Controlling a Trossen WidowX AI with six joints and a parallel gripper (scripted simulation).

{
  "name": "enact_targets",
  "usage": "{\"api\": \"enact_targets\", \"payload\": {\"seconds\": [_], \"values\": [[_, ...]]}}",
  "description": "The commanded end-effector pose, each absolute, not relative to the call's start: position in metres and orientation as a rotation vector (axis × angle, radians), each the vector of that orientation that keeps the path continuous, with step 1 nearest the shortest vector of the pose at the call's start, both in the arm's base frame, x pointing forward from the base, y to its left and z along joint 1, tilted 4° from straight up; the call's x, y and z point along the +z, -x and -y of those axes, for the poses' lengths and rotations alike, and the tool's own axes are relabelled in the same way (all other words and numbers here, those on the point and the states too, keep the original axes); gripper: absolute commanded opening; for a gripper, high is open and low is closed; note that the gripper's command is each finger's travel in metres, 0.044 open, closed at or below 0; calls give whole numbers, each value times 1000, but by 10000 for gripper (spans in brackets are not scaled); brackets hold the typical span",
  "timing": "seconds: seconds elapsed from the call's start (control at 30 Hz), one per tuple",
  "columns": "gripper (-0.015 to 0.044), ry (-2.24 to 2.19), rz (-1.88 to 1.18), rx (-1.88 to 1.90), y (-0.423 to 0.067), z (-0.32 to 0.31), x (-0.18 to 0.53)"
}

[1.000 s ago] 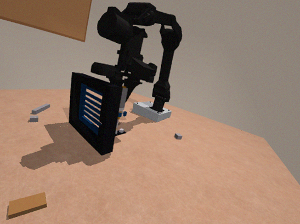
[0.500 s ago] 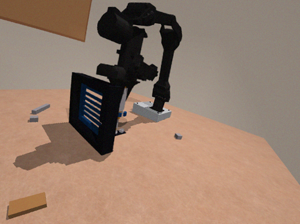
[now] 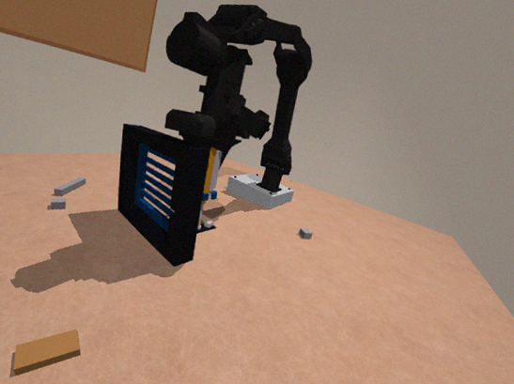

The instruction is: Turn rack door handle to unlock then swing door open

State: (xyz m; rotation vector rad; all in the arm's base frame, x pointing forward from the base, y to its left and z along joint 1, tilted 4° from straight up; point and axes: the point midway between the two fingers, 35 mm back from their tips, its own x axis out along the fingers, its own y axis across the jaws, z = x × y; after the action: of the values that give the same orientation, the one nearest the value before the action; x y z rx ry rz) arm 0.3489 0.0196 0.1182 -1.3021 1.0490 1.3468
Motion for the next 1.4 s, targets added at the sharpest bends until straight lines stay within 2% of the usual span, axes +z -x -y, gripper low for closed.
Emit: {"api": "enact_targets", "payload": {"seconds": [0.0,0.67,1.37], "values": [[288,1284,-1065,1328,-349,-19,118],[288,533,-1445,617,-349,-19,118],[288,-289,-1543,-181,-349,-19,118]]}}
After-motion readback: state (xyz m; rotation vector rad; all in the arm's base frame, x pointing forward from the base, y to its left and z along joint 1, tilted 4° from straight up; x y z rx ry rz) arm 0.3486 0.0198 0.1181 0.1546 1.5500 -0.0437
